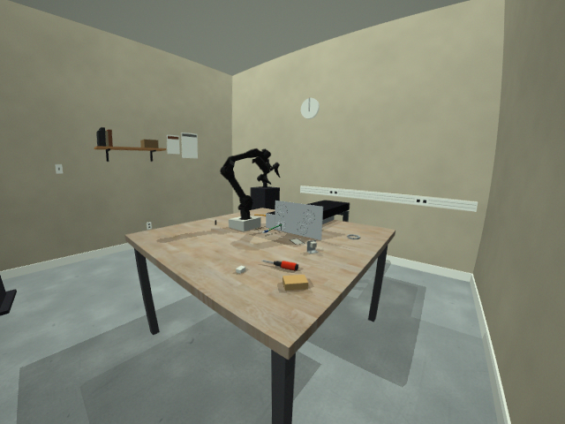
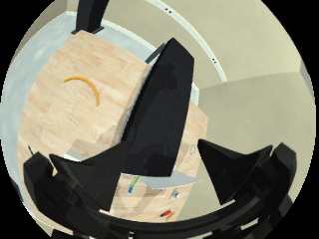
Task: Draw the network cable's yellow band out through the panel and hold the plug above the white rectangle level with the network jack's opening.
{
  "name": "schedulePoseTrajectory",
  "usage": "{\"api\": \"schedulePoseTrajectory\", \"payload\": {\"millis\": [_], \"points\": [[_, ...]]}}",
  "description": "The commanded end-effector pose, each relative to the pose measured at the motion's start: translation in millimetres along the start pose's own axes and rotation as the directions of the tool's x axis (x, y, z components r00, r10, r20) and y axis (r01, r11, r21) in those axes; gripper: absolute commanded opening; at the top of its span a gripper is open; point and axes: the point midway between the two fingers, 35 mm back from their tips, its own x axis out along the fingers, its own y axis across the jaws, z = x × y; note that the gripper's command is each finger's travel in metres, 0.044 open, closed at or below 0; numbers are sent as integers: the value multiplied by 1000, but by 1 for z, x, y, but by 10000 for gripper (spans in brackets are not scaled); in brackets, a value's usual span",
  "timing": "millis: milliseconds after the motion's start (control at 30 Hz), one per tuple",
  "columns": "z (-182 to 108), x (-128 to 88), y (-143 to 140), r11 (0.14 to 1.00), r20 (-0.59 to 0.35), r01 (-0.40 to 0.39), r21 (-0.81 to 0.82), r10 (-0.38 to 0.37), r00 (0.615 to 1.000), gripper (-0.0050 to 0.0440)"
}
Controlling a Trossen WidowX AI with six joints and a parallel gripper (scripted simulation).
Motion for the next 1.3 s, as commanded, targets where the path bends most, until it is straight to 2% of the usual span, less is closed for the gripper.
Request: {"api": "schedulePoseTrajectory", "payload": {"millis": [0,533,600,700,1033,1100,1267], "points": [[1,-3,-2,1000,10,9,3,-9,1000,400],[1,-3,-2,1000,10,9,3,-9,1000,400],[0,-1,-3,1000,2,6,10,-6,1000,440],[-2,4,-6,999,-16,0,34,0,1000,440],[-39,30,-30,974,-149,16,225,18,989,440],[-39,30,-30,974,-149,16,225,18,989,440],[-64,40,-44,941,-213,43,337,32,976,440]]}}
